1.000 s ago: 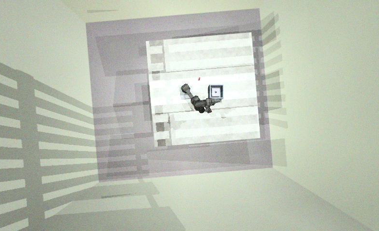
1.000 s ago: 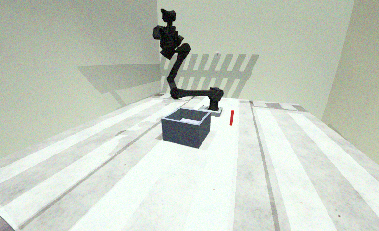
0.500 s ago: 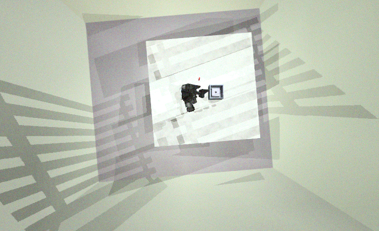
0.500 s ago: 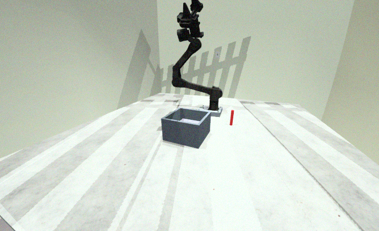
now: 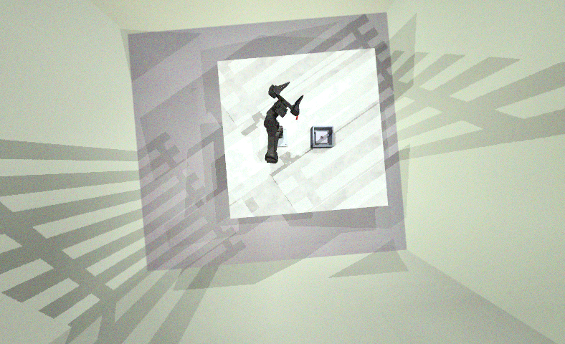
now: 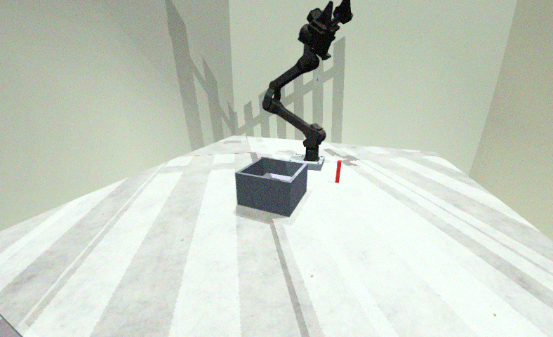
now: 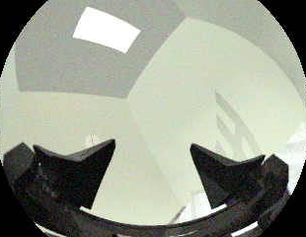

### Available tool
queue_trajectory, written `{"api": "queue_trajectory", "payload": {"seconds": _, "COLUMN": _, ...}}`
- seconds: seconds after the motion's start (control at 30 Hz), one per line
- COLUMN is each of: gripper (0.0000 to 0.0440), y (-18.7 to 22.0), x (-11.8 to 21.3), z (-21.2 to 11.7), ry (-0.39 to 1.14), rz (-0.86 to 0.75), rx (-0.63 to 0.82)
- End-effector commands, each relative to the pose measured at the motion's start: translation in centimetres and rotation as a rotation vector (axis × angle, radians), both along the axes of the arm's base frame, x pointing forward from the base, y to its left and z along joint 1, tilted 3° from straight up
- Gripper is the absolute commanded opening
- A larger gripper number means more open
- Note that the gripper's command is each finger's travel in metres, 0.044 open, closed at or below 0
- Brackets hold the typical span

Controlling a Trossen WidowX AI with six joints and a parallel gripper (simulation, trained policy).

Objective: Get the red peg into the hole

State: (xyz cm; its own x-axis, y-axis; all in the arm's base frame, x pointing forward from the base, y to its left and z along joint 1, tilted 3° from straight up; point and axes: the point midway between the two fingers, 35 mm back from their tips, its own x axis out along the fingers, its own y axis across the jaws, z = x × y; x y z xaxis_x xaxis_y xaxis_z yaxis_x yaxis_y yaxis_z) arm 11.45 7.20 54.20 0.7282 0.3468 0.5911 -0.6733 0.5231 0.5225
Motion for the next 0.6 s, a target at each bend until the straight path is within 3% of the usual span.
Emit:
{"api": "queue_trajectory", "payload": {"seconds": 0.0, "gripper": 0.0440, "y": 3.5, "x": 1.5, "z": -2.4, "ry": 0.056, "rz": 0.001, "rx": -0.111}}
{"api": "queue_trajectory", "payload": {"seconds": 0.27, "gripper": 0.0440, "y": 8.5, "x": 5.9, "z": -9.1, "ry": 0.246, "rz": -0.017, "rx": -0.329}}
{"api": "queue_trajectory", "payload": {"seconds": 0.57, "gripper": 0.0440, "y": 10.7, "x": 9.7, "z": -17.8, "ry": 0.520, "rz": -0.023, "rx": -0.505}}
